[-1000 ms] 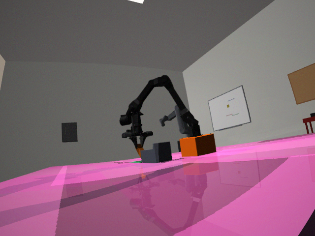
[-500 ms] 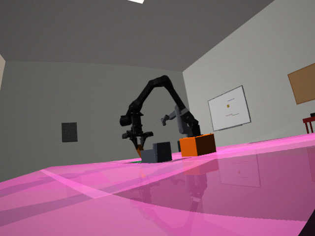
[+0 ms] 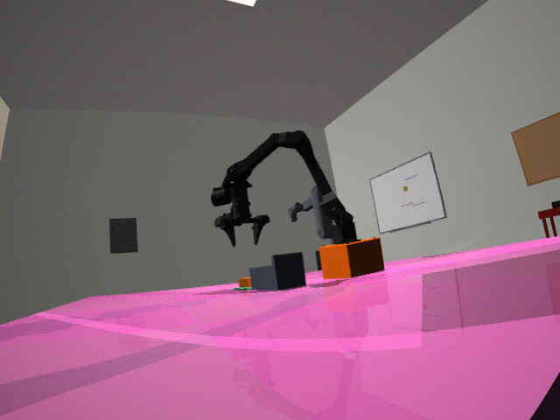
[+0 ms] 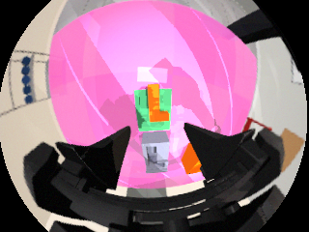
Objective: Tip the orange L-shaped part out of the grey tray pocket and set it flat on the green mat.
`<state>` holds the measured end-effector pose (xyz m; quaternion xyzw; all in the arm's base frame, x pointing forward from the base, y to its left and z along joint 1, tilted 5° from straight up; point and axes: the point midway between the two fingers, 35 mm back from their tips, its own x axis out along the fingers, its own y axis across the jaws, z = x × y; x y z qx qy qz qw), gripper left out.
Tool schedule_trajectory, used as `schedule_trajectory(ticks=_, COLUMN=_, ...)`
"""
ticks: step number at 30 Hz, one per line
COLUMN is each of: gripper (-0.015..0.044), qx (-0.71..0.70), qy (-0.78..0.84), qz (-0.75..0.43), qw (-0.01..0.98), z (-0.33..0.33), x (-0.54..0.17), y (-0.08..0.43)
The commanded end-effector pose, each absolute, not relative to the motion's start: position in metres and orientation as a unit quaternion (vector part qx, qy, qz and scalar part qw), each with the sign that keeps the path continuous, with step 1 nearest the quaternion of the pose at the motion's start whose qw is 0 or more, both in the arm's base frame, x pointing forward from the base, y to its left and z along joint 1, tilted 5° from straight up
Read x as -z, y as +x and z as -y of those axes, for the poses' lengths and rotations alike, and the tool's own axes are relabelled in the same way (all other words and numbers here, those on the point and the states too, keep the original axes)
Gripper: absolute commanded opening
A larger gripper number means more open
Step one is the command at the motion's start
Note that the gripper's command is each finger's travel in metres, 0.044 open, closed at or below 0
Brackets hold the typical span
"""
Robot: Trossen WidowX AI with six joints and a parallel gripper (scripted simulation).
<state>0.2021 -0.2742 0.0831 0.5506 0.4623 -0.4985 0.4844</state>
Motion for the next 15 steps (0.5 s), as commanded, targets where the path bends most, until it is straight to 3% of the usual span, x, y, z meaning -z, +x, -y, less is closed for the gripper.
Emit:
schedule_trajectory(ticks=1, gripper=0.0400, qx=0.497, qy=0.550, qz=-0.461, qw=0.487, z=0.2732, x=-0.1024, y=0.2001)
schedule_trajectory(ticks=15, gripper=0.0400, qx=0.500, qy=0.549, qz=-0.452, qw=0.494, z=0.2765, x=-0.0999, y=0.2024)
